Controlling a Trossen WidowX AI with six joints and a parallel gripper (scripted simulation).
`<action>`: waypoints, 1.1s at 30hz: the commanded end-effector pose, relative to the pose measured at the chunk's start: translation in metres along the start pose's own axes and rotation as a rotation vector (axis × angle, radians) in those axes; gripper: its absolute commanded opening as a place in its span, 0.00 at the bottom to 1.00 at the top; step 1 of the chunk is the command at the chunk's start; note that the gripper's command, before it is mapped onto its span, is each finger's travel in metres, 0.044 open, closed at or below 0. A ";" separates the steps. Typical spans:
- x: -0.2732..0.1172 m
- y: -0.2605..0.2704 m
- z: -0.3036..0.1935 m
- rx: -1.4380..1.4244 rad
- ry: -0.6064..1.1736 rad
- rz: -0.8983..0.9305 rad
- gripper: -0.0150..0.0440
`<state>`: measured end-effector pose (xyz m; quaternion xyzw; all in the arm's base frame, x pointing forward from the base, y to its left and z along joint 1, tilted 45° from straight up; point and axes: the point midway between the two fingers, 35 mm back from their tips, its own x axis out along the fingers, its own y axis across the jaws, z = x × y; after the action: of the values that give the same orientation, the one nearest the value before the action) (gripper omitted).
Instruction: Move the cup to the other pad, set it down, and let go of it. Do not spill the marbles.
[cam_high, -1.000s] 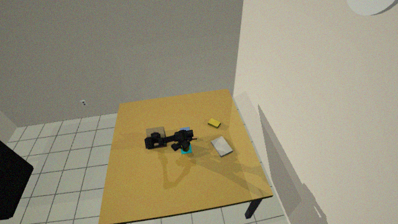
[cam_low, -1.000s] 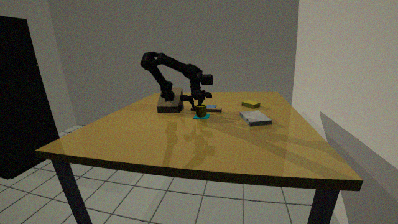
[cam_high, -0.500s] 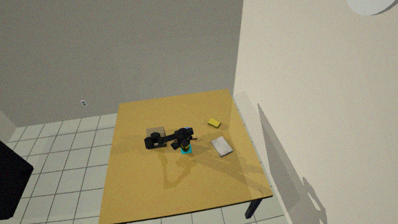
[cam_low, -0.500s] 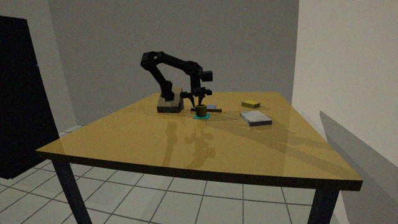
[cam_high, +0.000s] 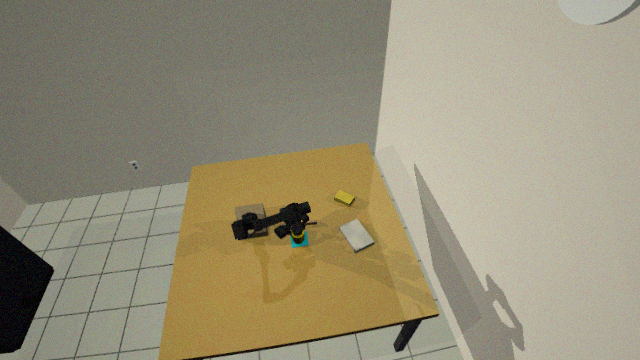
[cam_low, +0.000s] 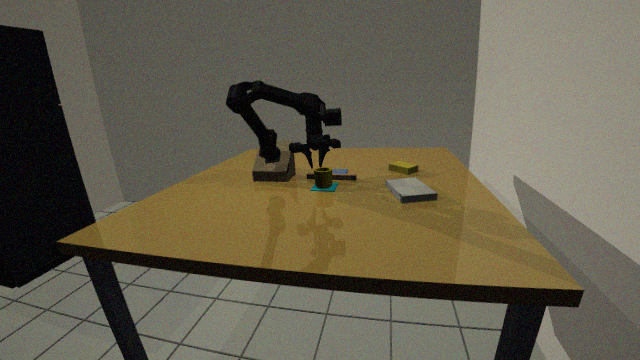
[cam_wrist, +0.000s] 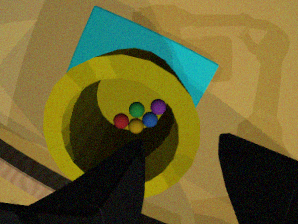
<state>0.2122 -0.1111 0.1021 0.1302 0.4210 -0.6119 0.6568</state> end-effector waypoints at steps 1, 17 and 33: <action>-0.005 0.001 0.000 0.004 0.001 0.004 0.50; -0.012 0.000 0.000 0.000 0.000 0.001 1.00; -0.066 0.002 0.000 0.002 0.003 0.004 1.00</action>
<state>0.2193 -0.0711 0.1427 0.1303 0.4215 -0.6110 0.6573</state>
